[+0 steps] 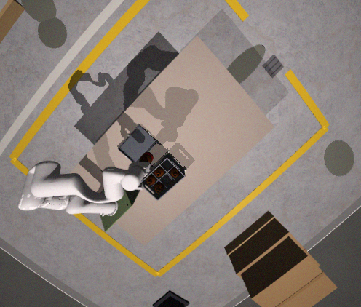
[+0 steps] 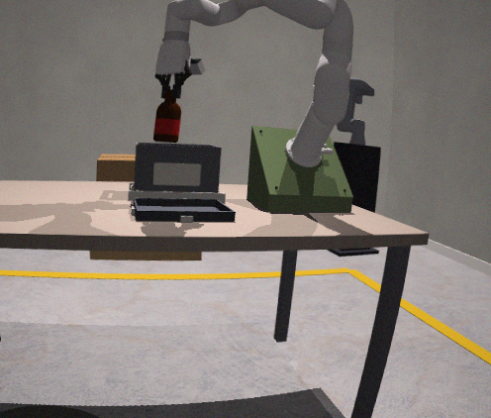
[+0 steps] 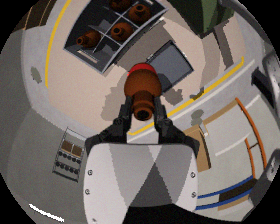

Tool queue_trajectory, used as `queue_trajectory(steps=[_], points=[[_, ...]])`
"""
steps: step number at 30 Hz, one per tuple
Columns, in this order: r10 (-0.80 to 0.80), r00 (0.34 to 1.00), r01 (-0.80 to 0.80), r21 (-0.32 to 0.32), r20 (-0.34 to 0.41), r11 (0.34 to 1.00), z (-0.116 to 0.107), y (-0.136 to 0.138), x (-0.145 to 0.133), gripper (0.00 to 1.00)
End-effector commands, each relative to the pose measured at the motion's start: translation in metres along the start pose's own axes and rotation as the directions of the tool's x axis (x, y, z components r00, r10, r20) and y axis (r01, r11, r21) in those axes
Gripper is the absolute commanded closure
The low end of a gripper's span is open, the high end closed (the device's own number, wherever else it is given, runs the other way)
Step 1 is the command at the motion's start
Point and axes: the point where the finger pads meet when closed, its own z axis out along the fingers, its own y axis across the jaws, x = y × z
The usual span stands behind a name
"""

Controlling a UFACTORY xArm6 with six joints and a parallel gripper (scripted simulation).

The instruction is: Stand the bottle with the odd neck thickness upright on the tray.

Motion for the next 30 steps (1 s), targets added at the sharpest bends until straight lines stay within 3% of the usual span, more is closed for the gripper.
queue_trajectory(steps=[1, 30], points=[[0.000, 1.000, 0.000, 0.004, 0.001, 1.000, -0.002, 0.004, -0.003, 1.00], [0.000, 1.000, 0.000, 0.004, 0.001, 1.000, -0.001, 0.059, -0.032, 1.00]])
